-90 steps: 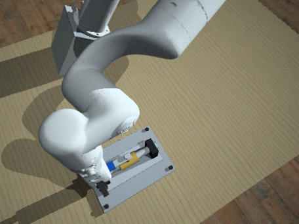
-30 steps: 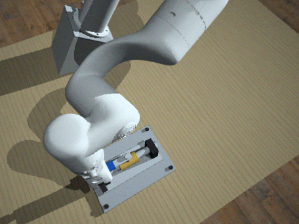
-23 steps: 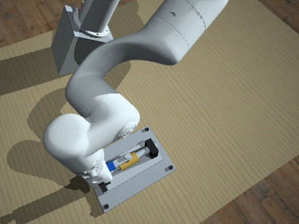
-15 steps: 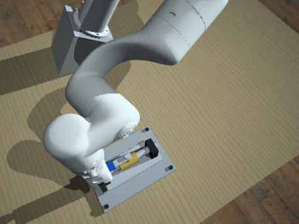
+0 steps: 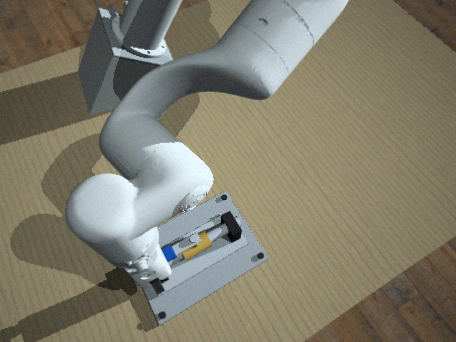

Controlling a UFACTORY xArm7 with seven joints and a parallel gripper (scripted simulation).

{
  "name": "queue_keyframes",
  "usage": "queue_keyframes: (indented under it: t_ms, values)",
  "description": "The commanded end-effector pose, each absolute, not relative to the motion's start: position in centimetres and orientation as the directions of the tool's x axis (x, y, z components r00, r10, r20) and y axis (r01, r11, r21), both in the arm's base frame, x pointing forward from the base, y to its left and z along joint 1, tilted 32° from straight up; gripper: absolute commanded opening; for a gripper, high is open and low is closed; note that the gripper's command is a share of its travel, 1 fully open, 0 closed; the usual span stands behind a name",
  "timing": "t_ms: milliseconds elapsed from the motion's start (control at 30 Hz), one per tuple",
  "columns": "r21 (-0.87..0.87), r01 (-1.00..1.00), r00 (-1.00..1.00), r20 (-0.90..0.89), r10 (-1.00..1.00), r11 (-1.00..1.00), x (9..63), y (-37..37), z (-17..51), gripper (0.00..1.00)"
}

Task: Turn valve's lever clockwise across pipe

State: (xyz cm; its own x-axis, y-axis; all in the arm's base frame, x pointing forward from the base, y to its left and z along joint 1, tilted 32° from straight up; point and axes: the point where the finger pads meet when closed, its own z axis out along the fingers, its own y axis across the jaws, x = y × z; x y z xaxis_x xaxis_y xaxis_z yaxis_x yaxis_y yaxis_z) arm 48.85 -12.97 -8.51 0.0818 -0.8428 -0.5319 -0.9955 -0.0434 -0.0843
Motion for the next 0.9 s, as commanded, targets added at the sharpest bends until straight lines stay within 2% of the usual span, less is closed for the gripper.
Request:
queue_keyframes:
  t_ms: [0, 867]
  values:
    - [-0.087, -0.995, 0.082, -0.529, -0.845, -0.042, 49.0, -13.2, -8.4, 0.0]
    - [-0.017, -0.997, -0.049, -0.536, -0.843, 0.069, 47.8, -13.2, -8.4, 0.0]
